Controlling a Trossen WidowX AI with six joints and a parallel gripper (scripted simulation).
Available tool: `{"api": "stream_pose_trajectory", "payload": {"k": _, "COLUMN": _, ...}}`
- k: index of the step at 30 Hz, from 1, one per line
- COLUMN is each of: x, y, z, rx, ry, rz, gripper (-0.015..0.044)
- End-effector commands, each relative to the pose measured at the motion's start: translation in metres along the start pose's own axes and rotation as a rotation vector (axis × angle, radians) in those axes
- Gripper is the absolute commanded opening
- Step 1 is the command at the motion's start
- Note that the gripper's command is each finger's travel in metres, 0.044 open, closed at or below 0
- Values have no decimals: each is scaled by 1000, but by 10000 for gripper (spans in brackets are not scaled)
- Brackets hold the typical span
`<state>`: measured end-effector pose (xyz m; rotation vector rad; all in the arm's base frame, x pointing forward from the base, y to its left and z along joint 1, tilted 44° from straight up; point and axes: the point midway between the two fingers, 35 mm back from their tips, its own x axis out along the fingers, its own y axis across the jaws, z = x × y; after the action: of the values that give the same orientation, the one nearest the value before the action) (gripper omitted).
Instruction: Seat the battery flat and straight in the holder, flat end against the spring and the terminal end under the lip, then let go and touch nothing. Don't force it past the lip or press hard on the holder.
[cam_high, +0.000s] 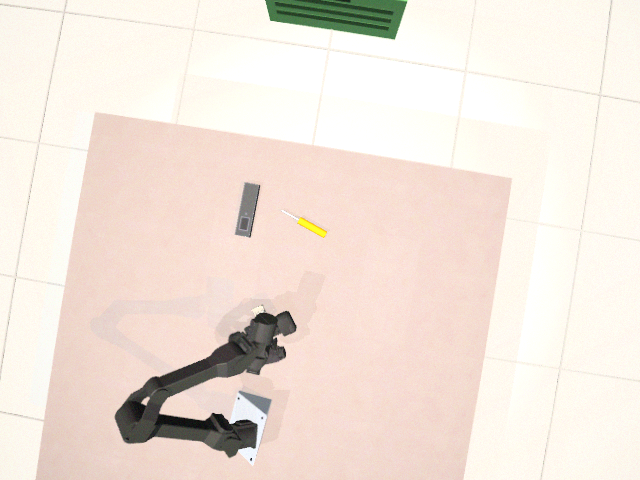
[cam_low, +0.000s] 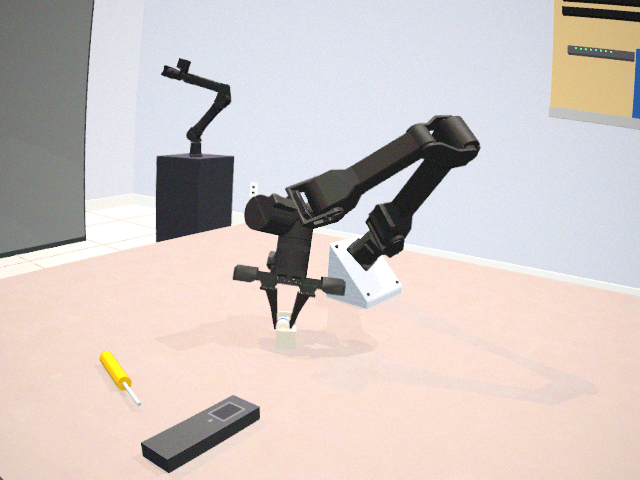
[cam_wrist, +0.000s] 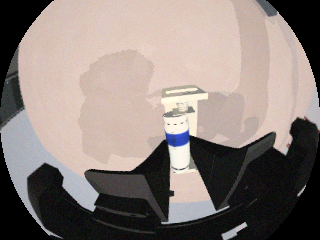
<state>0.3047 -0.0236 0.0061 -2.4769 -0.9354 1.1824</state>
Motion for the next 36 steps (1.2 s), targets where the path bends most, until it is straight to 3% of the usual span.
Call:
{"api": "stream_pose_trajectory", "payload": {"k": 1, "x": 2, "y": 0, "z": 5, "rx": 5, "ry": -48, "rz": 5, "gripper": 72}}
{"api": "stream_pose_trajectory", "payload": {"k": 36, "x": 4, "y": -9, "z": 1, "rx": -13, "ry": -345, "rz": 41, "gripper": 72}}
